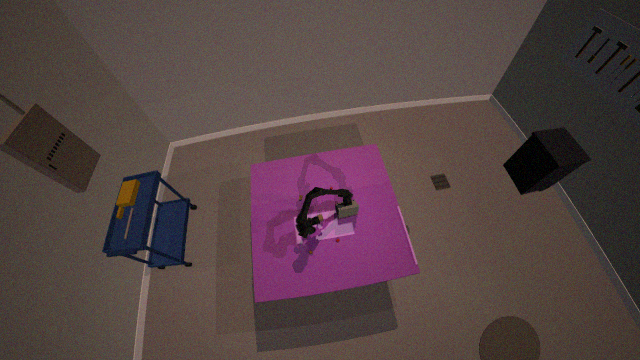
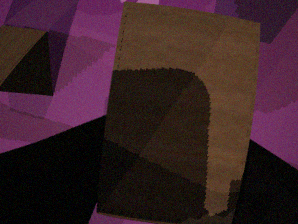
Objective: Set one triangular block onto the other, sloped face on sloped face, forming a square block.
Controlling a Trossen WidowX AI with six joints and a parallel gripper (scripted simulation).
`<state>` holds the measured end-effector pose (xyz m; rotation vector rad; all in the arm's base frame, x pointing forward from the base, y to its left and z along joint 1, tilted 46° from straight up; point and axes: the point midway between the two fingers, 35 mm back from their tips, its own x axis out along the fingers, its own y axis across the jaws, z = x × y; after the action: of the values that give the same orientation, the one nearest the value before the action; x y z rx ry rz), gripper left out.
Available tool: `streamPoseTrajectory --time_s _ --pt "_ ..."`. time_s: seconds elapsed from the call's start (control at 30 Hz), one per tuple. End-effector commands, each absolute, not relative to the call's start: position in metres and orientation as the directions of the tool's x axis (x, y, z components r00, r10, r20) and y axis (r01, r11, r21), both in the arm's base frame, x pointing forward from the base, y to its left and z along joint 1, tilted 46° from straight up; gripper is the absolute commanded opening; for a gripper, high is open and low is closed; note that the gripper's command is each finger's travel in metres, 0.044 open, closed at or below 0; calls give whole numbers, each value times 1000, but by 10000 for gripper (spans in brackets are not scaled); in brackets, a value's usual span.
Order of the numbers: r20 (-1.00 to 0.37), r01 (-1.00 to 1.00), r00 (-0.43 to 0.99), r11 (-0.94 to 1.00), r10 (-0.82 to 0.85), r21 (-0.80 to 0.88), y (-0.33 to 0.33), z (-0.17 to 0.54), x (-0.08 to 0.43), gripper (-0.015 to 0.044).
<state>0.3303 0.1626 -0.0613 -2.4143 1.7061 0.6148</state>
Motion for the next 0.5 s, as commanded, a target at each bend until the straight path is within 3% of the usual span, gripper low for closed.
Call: streamPoseTrajectory --time_s 0.0,0.3,0.47 --pt "-401 -918 290 -371 -869 139 179 -43 325 0" --pt "-401 -916 291 -374 -869 146 179 -43 324 0" --pt "-492 -933 221 -329 -842 143 172 -42 323 0"
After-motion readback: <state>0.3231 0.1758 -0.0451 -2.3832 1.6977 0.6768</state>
